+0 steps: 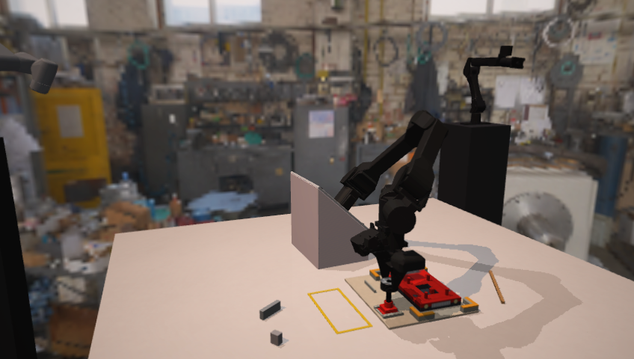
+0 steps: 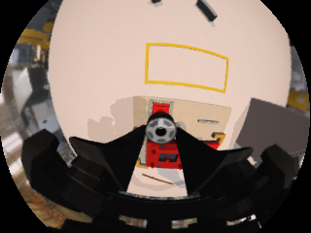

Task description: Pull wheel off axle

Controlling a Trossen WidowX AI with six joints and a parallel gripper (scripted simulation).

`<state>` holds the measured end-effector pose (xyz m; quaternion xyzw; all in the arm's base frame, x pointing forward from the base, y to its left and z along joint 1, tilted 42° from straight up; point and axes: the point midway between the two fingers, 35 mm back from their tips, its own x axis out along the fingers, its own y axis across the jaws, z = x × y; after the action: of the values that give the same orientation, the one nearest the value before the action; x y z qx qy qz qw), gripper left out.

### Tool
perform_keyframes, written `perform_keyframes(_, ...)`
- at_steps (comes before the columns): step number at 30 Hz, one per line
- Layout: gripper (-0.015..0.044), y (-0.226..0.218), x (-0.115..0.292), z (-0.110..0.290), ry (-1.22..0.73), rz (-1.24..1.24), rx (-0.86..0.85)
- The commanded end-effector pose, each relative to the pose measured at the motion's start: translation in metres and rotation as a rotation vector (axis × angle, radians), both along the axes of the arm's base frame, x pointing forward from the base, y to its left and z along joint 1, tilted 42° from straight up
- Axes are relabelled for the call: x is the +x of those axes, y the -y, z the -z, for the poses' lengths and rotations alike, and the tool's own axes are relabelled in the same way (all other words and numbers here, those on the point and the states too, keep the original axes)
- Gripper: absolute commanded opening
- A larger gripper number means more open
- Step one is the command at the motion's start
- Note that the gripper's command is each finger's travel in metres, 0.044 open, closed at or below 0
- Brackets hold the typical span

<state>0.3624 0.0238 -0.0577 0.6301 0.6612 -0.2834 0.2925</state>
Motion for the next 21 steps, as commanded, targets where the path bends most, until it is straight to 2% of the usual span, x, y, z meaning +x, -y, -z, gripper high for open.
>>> perform_keyframes(1, 0.0, 0.001, 0.0, -0.001, 0.003, -0.004, -0.004)
perform_keyframes(9, 0.0, 0.005, 0.0, -0.005, 0.003, -0.003, -0.004)
perform_keyframes(16, 0.0, 0.026, -0.002, -0.028, 0.003, -0.002, -0.005)
perform_keyframes(21, 0.0, 0.03, -0.007, -0.017, -0.007, 0.003, -0.002)
